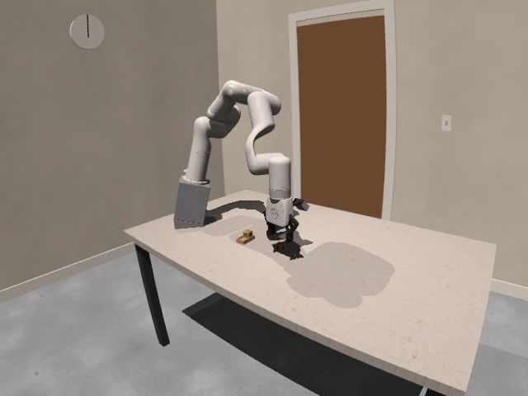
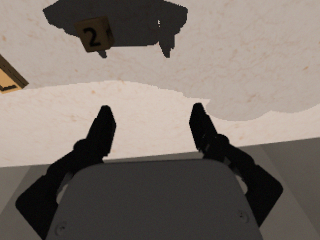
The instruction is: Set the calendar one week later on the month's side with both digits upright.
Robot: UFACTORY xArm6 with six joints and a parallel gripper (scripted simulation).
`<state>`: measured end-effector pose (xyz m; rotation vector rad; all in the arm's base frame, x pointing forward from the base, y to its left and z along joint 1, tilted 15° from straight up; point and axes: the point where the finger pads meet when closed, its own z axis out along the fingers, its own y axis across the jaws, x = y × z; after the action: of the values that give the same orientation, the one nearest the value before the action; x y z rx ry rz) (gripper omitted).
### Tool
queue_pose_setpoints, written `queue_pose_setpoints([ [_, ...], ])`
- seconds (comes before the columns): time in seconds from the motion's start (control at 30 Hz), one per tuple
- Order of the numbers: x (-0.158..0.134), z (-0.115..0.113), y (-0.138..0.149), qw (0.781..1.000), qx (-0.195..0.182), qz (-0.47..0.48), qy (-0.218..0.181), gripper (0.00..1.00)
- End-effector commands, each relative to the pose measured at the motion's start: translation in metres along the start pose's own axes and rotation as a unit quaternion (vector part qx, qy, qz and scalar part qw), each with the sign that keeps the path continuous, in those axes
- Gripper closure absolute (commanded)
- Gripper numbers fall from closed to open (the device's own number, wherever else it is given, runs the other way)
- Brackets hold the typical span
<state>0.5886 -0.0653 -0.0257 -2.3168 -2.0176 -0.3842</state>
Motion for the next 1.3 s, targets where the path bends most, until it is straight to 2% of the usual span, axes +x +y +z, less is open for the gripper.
queue_pose_setpoints([
  [0.0,0.004,-0.002,-0.001,0.996,-0.006,-0.087,0.004,0.0],
  [0.3,0.01,-0.002,-0.007,0.972,-0.006,-0.236,0.004,0.0],
  [0.37,0.01,-0.002,-0.007,0.972,-0.006,-0.236,0.004,0.0],
  [0.47,0.013,-0.003,-0.01,0.952,-0.007,-0.305,0.003,0.0],
  [0.53,0.014,-0.003,-0.01,0.947,-0.007,-0.32,0.003,0.0],
  [0.77,0.018,-0.003,-0.015,0.904,-0.007,-0.428,0.003,0.0],
  [0.87,0.021,-0.003,-0.017,0.875,-0.007,-0.483,0.002,0.0],
  [0.93,0.021,-0.003,-0.017,0.875,-0.007,-0.483,0.002,0.0],
  [0.97,0.021,-0.003,-0.018,0.866,-0.007,-0.501,0.002,0.0],
  [1.0,0.023,-0.003,-0.02,0.844,-0.007,-0.536,0.002,0.0],
  [1.1,0.025,-0.003,-0.021,0.822,-0.007,-0.569,0.002,0.0],
  [1.13,0.025,-0.003,-0.021,0.821,-0.007,-0.571,0.001,0.0],
  [1.17,0.026,-0.003,-0.023,0.802,-0.007,-0.598,0.001,0.0],
  [1.2,0.026,-0.003,-0.023,0.796,-0.007,-0.605,0.001,0.0],
  [1.27,0.028,-0.004,-0.025,0.772,-0.007,-0.636,0.001,0.0],
])
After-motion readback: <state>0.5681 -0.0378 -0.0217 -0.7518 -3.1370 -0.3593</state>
